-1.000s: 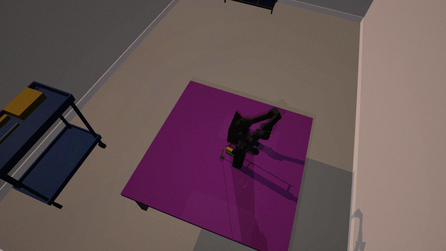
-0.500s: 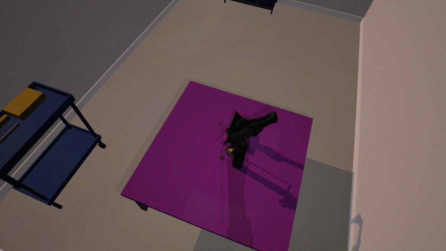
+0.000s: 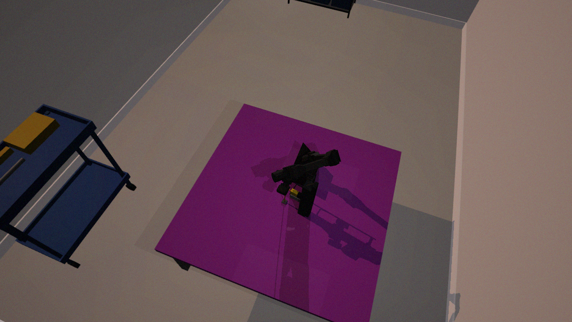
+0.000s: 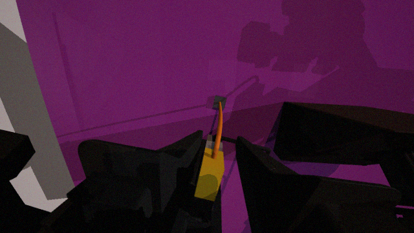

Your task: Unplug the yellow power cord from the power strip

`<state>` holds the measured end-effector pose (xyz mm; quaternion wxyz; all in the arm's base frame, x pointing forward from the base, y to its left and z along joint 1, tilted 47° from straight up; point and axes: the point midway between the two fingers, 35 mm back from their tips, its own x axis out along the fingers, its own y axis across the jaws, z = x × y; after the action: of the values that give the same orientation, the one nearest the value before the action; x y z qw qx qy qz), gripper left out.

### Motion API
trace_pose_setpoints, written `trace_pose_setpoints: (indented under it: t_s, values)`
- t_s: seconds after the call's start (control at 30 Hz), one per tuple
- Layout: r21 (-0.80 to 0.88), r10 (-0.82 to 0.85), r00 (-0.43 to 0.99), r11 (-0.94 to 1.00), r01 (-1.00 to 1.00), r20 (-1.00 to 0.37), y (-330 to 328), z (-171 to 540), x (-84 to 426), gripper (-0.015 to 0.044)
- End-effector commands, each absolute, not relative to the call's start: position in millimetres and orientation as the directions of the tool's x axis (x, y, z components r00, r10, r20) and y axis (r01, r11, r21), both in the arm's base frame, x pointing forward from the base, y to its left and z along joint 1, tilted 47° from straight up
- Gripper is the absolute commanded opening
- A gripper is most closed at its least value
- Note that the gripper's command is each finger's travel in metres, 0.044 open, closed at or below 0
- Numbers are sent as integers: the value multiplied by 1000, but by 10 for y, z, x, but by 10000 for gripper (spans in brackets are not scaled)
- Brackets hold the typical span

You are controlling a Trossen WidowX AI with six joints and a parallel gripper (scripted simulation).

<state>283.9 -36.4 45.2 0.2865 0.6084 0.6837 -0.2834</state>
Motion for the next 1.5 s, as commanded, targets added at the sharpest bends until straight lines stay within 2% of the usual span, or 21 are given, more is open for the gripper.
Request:
trace_pose_setpoints:
  t_s: [0.0,1.47]
  values:
    - [-109,711,-115,54,993,-694,-331,476,2820,160]
    - [-109,713,-115,54,993,-692,29,686,2825,160]
